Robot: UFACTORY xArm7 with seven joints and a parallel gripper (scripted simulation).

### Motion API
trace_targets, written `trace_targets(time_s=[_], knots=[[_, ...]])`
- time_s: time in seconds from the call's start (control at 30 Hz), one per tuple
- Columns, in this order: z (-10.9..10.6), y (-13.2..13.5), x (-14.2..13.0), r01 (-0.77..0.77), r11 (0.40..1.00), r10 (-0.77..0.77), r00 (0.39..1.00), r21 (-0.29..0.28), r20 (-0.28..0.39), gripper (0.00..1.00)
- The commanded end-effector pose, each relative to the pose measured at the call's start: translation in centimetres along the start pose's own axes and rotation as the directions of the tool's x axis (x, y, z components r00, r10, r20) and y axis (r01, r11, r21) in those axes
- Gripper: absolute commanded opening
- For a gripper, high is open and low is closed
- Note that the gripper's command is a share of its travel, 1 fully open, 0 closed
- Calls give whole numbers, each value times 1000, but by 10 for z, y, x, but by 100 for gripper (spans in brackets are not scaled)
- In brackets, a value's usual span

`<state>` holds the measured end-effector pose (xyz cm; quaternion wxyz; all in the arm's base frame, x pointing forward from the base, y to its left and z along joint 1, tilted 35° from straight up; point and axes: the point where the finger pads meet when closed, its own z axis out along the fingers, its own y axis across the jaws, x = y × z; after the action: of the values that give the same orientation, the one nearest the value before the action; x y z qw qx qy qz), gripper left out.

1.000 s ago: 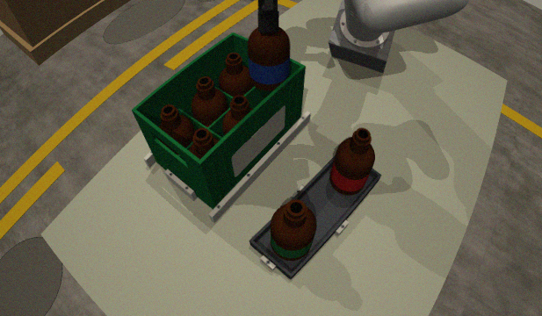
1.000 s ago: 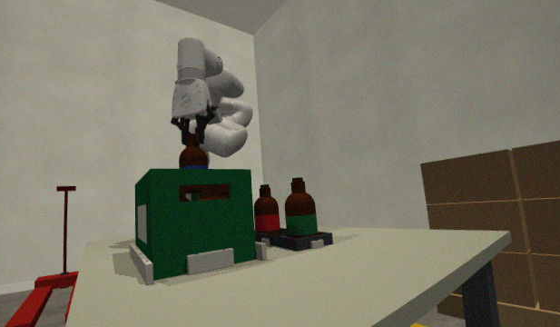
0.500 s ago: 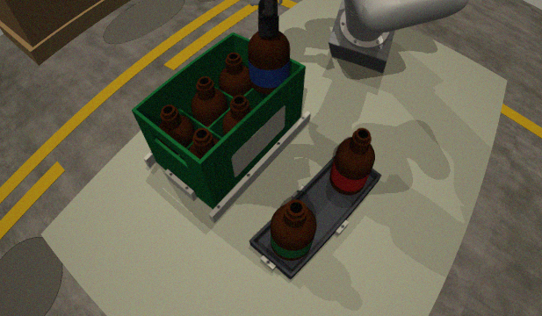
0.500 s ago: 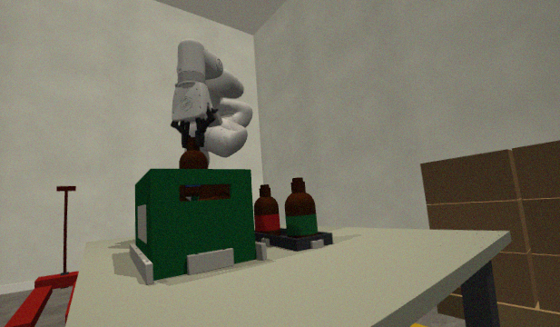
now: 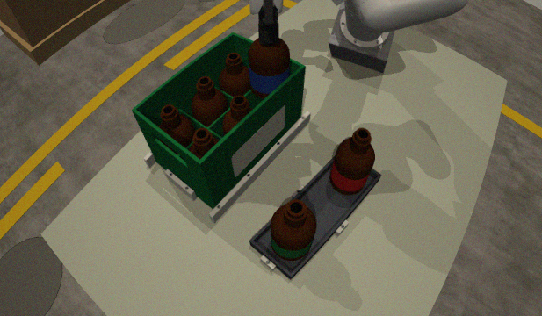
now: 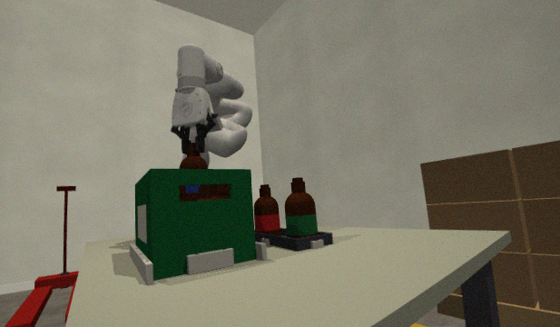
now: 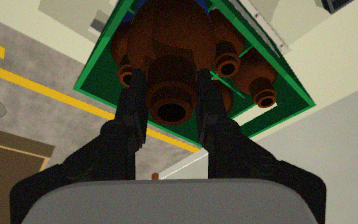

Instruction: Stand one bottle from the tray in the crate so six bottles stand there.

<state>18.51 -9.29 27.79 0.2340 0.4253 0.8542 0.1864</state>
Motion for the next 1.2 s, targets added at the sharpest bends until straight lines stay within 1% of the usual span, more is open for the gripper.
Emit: trace_targets(time_s=[0.0,0.47,1.17], knots=[[5,1,-1,1,1000,-1,1000,-1,3,0],[12,1,-1,1,1000,-1,1000,-1,3,0],[13,1,-1,1,1000,-1,1000,-1,3,0]])
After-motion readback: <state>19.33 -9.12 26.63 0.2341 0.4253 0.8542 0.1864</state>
